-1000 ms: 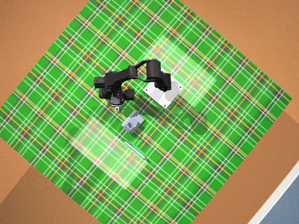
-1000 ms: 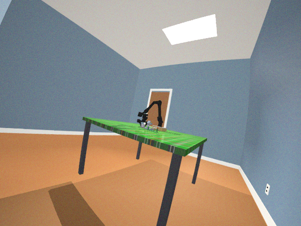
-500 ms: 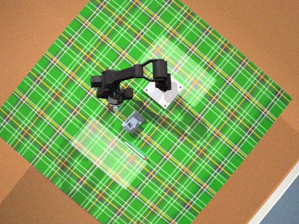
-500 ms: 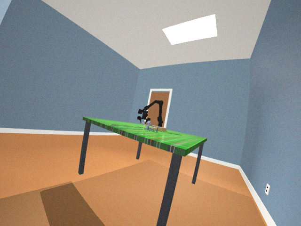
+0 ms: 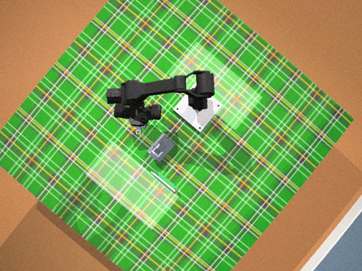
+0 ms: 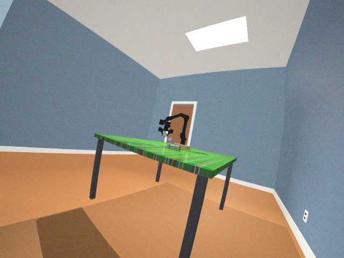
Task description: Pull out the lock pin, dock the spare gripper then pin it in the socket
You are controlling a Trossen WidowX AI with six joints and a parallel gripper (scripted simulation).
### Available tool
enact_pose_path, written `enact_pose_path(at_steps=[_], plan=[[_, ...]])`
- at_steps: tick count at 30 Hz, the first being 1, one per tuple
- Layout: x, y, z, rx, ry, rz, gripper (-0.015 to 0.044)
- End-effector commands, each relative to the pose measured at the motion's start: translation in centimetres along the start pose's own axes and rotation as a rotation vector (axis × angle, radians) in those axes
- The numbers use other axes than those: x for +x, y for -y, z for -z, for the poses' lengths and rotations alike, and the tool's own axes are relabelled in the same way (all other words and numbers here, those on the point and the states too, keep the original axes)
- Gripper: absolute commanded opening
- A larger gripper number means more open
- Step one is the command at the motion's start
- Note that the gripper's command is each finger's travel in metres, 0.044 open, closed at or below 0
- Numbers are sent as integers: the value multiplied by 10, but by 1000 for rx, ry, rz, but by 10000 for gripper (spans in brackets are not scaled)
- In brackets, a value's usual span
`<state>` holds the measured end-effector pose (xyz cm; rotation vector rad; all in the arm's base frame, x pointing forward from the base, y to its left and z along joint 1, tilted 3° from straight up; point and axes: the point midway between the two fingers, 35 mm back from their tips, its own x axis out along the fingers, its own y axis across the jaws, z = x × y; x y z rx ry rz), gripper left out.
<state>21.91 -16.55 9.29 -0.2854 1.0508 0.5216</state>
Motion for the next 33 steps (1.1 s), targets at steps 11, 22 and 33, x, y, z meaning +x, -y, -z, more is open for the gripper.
enact_pose_path(at_steps=[11, 22, 33], plan=[[1, -3, -2, 40, 10, -15, 0], [8, -23, -17, 338, 65, -134, 0], [12, -43, -32, 642, 85, -266, 0]])
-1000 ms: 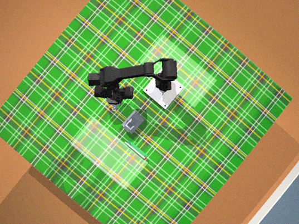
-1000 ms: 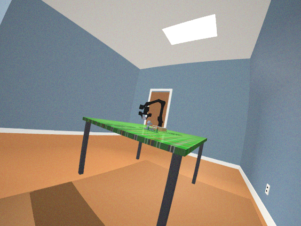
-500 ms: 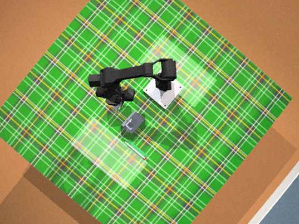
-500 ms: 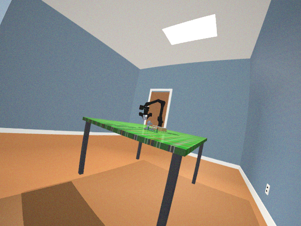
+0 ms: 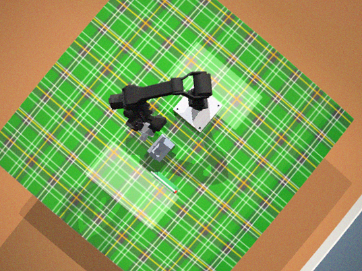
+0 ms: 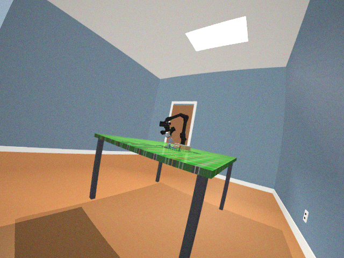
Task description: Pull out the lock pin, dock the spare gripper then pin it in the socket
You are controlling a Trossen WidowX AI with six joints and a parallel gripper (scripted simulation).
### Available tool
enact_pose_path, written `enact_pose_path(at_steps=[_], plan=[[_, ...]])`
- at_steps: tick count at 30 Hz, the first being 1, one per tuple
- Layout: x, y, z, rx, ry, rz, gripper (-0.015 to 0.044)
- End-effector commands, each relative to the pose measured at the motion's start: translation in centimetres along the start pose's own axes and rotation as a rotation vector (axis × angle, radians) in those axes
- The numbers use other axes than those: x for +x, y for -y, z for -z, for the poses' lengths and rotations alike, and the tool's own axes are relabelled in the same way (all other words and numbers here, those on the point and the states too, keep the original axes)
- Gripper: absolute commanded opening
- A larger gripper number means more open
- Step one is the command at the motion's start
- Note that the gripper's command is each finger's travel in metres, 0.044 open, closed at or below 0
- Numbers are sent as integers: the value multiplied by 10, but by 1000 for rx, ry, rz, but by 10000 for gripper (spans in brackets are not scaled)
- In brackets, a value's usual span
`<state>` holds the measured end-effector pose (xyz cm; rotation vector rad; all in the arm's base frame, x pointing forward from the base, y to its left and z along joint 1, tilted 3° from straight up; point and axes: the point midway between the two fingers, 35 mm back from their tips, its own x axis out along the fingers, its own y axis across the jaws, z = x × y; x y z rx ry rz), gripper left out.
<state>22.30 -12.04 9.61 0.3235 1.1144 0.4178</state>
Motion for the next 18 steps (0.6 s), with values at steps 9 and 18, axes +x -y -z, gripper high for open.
enact_pose_path(at_steps=[9, 18], plan=[[8, -27, -4, 361, -2, -150, 0], [12, -45, -7, 622, -34, -247, 0]])
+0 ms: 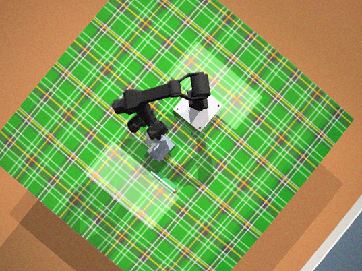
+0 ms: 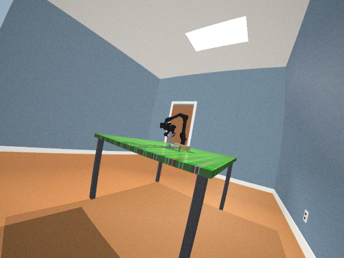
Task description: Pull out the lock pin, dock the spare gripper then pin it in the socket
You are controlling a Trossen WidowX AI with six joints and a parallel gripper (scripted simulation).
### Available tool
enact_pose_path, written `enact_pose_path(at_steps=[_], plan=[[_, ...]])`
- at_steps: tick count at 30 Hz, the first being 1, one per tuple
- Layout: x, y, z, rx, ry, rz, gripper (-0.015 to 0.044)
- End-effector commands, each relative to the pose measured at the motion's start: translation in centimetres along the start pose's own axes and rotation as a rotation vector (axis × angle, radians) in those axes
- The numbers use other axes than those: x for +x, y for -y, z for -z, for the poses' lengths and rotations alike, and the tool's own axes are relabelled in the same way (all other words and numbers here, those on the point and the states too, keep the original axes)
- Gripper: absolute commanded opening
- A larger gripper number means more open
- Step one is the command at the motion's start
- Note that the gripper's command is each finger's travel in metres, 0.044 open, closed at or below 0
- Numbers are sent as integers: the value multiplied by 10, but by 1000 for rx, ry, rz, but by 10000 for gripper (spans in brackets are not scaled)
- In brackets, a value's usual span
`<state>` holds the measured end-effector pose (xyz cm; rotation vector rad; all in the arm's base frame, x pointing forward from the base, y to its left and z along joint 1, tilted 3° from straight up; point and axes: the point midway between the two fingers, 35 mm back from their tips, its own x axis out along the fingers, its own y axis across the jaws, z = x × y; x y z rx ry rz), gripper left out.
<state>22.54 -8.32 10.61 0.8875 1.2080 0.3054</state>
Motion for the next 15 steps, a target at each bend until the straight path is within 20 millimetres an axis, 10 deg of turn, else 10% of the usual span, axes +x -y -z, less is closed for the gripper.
enact_pose_path(at_steps=[1, 15], plan=[[4, -10, 3, 139, -17, -56, 0], [11, -34, 10, 558, -102, -175, 0]])
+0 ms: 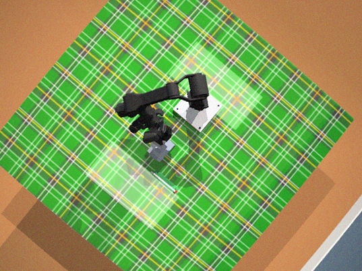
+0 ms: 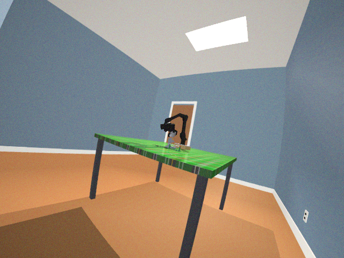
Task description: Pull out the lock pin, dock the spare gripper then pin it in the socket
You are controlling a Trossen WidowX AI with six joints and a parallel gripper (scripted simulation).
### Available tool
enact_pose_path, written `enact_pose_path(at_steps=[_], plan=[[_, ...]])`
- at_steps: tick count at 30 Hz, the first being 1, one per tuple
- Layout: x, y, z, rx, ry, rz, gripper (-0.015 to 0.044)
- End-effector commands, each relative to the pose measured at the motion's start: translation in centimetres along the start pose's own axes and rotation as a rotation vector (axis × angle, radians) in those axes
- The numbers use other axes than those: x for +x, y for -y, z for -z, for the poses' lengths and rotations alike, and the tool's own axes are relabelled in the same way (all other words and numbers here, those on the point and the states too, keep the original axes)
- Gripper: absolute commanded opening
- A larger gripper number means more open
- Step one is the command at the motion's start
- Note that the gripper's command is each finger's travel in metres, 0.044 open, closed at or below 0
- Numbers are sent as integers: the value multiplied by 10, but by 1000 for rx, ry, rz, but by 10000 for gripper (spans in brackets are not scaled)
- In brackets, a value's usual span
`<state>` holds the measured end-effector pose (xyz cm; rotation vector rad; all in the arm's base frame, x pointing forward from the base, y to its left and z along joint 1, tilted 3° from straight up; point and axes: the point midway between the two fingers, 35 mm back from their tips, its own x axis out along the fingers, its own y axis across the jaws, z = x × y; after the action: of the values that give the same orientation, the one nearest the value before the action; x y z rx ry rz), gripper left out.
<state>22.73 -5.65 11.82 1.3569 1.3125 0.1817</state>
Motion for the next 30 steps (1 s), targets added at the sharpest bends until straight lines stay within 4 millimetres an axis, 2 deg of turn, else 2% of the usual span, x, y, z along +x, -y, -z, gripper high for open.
enact_pose_path(at_steps=[1, 14, 23, 30], plan=[[4, -7, 6, 145, -33, -44, 0], [11, -23, 18, 525, -129, -114, 0], [11, -23, 18, 530, -130, -115, 0], [21, -21, 9, 532, -124, -117, 0]])
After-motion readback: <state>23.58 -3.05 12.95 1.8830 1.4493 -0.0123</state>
